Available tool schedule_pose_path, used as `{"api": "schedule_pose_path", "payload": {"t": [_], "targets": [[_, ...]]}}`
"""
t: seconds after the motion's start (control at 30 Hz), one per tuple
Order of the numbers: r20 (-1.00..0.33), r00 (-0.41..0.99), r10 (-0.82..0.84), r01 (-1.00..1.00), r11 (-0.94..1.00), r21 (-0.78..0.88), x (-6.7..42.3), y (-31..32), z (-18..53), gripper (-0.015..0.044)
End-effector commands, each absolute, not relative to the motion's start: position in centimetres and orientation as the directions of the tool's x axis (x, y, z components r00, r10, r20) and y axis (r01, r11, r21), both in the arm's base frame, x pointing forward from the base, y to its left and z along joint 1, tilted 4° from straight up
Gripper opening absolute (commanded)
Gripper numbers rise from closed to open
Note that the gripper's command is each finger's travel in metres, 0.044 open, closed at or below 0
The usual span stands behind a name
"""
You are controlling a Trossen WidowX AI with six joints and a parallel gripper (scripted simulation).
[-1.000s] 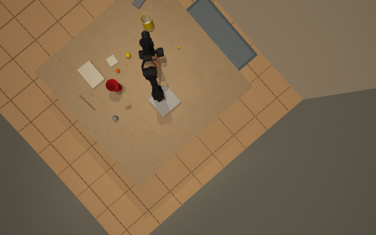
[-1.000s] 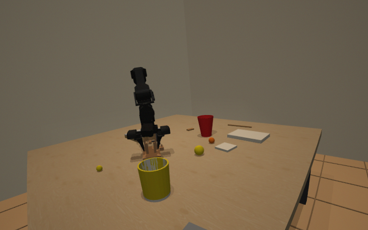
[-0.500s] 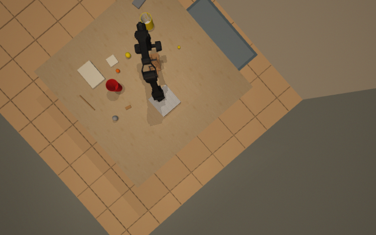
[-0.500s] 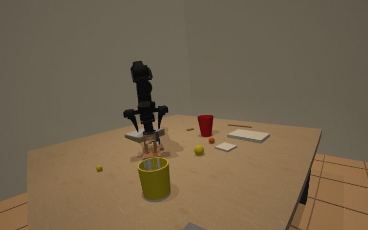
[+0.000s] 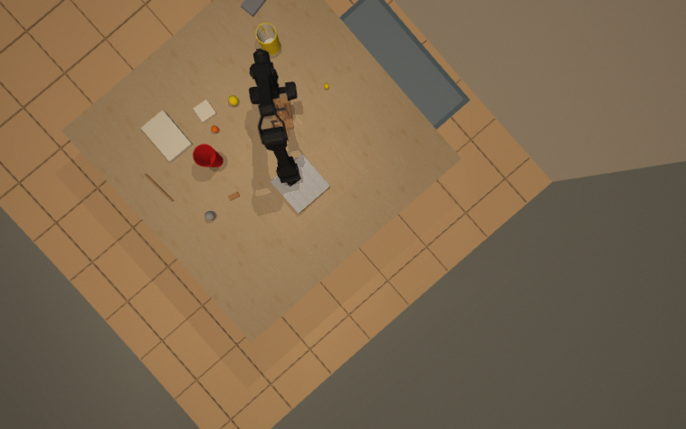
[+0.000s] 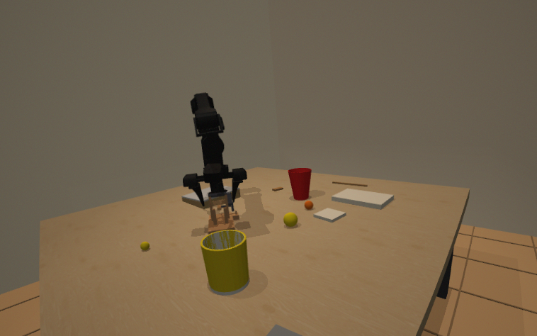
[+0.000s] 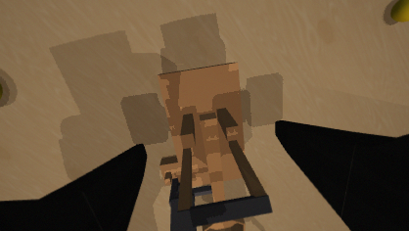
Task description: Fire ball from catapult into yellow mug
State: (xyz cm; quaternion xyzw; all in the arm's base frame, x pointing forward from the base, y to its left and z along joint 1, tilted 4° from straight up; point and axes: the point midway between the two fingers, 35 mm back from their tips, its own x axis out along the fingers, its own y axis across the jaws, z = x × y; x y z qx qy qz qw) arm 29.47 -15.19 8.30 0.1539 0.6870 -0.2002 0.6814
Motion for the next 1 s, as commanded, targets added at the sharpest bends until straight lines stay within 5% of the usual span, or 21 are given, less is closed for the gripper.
{"api": "schedule_pose_path", "payload": {"t": [0.0,0.97], "targets": [[-0.998,-0.027,-0.063,0.481,0.874,-0.068,29.4,-15.3,7.7,0.044],[-0.998,-0.028,-0.063,0.481,0.874,-0.068,29.3,-15.6,3.0,0.044]]}}
